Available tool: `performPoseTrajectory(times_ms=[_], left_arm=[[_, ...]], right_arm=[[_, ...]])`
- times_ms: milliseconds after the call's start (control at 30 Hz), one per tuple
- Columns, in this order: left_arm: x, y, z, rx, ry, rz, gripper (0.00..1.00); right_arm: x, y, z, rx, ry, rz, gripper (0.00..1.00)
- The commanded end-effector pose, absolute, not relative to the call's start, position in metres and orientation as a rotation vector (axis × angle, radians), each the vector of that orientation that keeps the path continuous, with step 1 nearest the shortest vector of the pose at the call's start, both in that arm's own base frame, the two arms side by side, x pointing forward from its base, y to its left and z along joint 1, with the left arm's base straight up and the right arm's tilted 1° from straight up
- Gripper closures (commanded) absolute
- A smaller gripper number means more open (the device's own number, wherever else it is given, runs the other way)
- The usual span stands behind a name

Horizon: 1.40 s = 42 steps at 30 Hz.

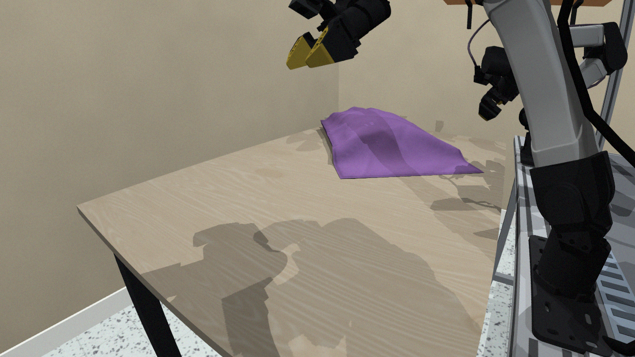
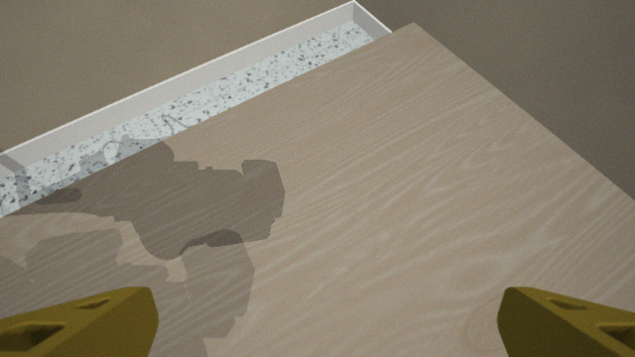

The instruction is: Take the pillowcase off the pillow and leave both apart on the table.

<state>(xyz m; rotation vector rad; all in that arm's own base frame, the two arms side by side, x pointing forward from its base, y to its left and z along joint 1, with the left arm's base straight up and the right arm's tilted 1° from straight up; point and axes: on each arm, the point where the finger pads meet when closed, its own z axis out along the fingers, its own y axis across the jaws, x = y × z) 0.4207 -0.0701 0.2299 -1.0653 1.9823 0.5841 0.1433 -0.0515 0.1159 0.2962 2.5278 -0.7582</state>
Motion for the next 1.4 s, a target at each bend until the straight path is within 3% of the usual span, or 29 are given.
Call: performPoseTrajectory(times_ms=[0,833,1367], left_arm=[[0.423,-0.068,0.221,-1.069,1.993,0.617,0.0],[0.421,-0.066,0.216,-1.063,2.003,0.636,0.0],[0.421,-0.066,0.216,-1.063,2.003,0.636,0.0]], right_arm=[[0.145,-0.05,0.118,0.297,2.521,-0.754,0.0],[0.146,-0.049,0.173,0.293,2.516,-0.752,0.0],[0.14,-0.052,0.161,0.284,2.54,-0.785,0.0]])
